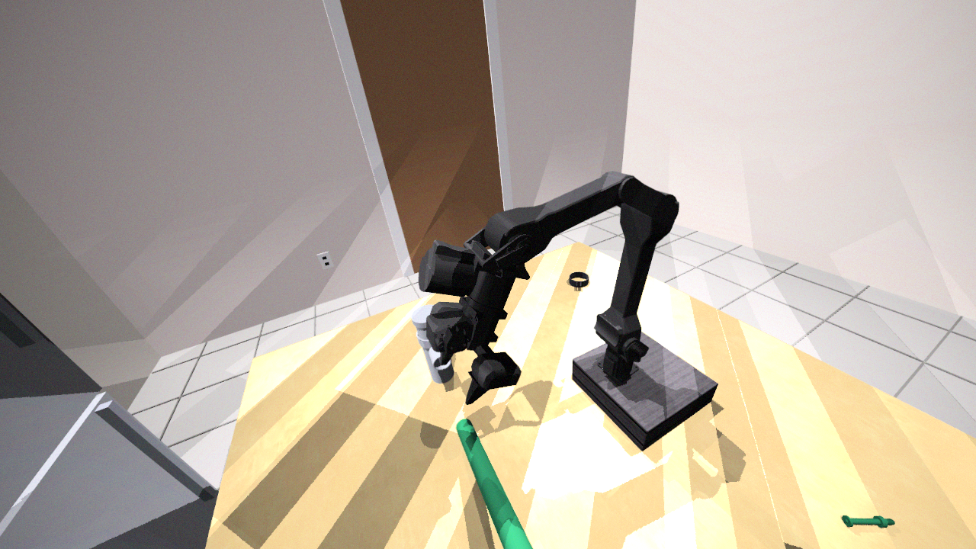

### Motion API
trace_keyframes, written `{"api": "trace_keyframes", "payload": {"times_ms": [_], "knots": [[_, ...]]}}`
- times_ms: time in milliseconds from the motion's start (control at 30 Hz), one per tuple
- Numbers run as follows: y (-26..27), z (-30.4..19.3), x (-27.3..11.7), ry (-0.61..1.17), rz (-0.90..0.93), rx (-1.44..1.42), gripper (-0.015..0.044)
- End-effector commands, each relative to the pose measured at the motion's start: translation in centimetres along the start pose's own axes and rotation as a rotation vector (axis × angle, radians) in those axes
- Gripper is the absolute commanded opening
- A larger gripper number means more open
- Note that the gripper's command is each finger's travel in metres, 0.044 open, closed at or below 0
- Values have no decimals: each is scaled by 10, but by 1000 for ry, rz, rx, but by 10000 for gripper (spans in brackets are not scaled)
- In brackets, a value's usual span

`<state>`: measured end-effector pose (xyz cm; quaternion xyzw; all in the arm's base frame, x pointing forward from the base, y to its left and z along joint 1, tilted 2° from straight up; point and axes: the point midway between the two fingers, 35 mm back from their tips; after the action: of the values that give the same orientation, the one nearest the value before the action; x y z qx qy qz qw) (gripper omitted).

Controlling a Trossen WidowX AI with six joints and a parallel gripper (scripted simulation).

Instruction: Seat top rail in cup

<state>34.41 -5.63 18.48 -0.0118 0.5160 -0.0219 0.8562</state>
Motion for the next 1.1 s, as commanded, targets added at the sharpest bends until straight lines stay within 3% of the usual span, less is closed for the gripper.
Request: {"api": "trace_keyframes", "payload": {"times_ms": [0,167,267,467,733,1067], "knots": [[7,4,-13,-17,-7,122,440],[7,4,-12,-11,-6,106,440],[12,4,-2,38,6,-43,440],[29,0,35,214,112,-627,440],[54,-15,79,367,393,-1369,440],[54,-16,82,369,401,-1385,440]]}}
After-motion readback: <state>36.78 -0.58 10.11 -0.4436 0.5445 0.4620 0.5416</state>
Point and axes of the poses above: the point midway between the two fingers, 35 mm back from their tips, its own x axis out along the fingers, its own y axis across the jaws, z = x × y
